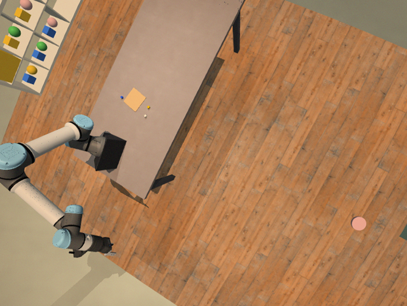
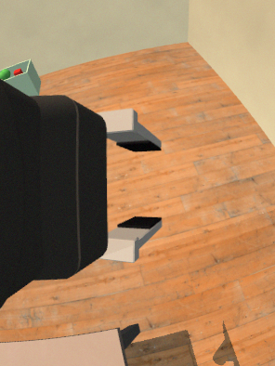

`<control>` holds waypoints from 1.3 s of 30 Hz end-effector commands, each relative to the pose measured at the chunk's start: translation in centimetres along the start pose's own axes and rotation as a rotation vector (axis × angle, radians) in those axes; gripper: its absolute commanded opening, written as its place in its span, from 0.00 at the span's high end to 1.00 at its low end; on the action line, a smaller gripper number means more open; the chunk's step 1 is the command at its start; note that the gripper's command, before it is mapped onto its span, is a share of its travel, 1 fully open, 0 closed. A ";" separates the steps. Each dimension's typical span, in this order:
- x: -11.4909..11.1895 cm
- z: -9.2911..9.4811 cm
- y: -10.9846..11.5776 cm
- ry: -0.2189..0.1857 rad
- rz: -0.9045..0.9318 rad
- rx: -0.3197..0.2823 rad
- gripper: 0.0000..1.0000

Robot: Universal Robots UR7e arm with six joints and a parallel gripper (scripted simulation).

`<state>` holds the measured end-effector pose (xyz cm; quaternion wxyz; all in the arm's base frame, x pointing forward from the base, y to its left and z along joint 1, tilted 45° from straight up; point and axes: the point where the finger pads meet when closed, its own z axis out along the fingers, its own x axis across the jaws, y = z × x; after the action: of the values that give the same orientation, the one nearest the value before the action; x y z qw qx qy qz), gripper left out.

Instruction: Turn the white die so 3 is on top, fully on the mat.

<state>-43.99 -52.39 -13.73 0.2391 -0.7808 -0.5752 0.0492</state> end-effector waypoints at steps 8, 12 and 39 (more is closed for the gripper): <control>1.3 -5.0 14.4 -0.032 -0.290 -0.106 0.00; 3.1 -6.9 20.4 -0.040 -0.419 -0.151 0.00; 25.0 -14.6 48.2 -0.010 -1.128 -0.385 0.00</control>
<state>7.04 -47.32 -16.97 0.0924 -0.4241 -0.8855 -0.1657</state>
